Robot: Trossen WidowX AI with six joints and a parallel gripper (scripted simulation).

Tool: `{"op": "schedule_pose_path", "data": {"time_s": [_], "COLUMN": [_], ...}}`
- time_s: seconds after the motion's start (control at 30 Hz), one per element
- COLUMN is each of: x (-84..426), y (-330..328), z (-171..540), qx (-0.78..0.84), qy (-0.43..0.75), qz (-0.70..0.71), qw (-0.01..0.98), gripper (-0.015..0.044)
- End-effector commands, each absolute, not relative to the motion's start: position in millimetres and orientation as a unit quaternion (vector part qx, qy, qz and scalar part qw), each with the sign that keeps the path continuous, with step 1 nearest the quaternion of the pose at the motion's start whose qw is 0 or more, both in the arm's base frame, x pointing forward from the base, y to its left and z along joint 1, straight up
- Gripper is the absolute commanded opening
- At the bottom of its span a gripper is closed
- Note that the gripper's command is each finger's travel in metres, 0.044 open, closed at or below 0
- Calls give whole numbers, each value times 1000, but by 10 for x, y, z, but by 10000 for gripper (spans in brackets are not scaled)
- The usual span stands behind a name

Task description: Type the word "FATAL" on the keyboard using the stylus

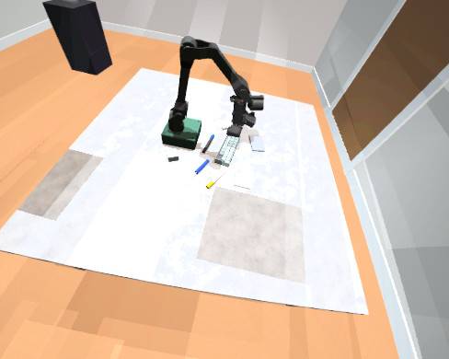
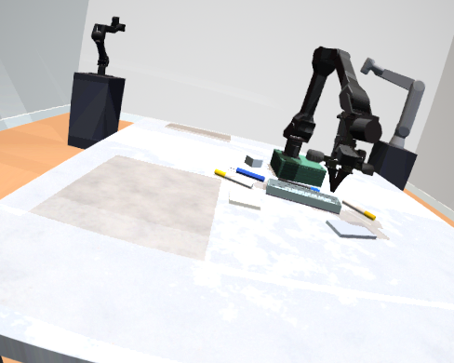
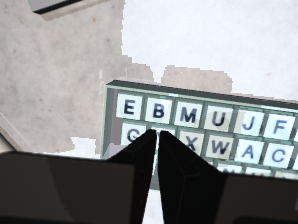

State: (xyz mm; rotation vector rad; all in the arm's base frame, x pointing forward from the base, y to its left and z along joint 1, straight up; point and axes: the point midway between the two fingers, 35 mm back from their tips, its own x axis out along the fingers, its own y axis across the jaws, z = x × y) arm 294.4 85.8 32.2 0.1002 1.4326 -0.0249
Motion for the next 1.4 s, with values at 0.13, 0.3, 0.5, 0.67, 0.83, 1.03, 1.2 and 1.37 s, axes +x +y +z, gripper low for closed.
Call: {"op": "schedule_pose_path", "data": {"time_s": [0.13,0.3,0.5,0.67,0.83,1.03,1.2,1.37], "x": [2828,2828,2799,2760,2760,2760,2694,2690], "y": [870,870,366,162,162,-9,-527,-546], "z": [211,211,208,205,205,205,206,206], "qx": [37,37,36,35,35,34,32,32], "qy": [695,695,695,695,695,695,695,695], "qz": [-32,-32,-34,-35,-35,-36,-38,-38], "qw": [718,718,718,718,718,718,717,717], "gripper": [0,0,0,0,0,0,0,0]}}
